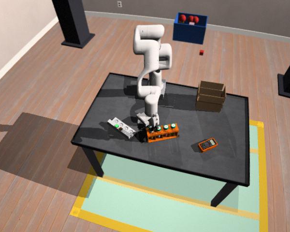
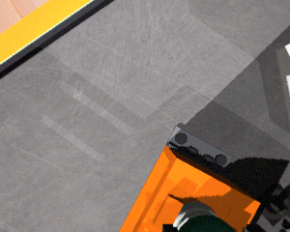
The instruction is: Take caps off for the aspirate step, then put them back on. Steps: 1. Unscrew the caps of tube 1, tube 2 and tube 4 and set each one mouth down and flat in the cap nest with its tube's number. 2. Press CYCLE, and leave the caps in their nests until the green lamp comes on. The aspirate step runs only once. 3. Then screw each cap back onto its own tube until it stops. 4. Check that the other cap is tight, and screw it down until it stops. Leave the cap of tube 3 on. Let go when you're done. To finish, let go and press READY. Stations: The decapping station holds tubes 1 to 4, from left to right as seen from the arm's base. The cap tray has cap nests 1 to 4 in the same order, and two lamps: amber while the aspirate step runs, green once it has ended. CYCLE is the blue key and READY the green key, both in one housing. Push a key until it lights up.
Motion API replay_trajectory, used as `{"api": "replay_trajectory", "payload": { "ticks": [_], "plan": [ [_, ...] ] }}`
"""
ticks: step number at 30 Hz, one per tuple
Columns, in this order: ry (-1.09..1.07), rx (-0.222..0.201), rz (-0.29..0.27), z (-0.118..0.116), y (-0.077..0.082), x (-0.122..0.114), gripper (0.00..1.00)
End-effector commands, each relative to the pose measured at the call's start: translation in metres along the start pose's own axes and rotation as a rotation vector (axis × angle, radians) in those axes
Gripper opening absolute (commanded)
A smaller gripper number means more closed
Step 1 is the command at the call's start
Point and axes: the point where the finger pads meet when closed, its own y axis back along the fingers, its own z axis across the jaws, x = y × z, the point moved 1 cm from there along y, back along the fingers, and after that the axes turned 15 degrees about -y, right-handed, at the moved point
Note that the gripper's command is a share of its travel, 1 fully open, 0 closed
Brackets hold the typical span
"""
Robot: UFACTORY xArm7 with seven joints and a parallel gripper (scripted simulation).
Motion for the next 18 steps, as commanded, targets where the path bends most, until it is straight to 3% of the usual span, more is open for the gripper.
{"api": "replay_trajectory", "payload": {
  "ticks": [1,18],
  "plan": [
    [0.0,0.005,0.002,-0.0019,-0.0034,0.0009,0.0],
    [0.0,0.005,0.002,-0.0019,-0.0064,0.0009,0.0]
  ]
}}
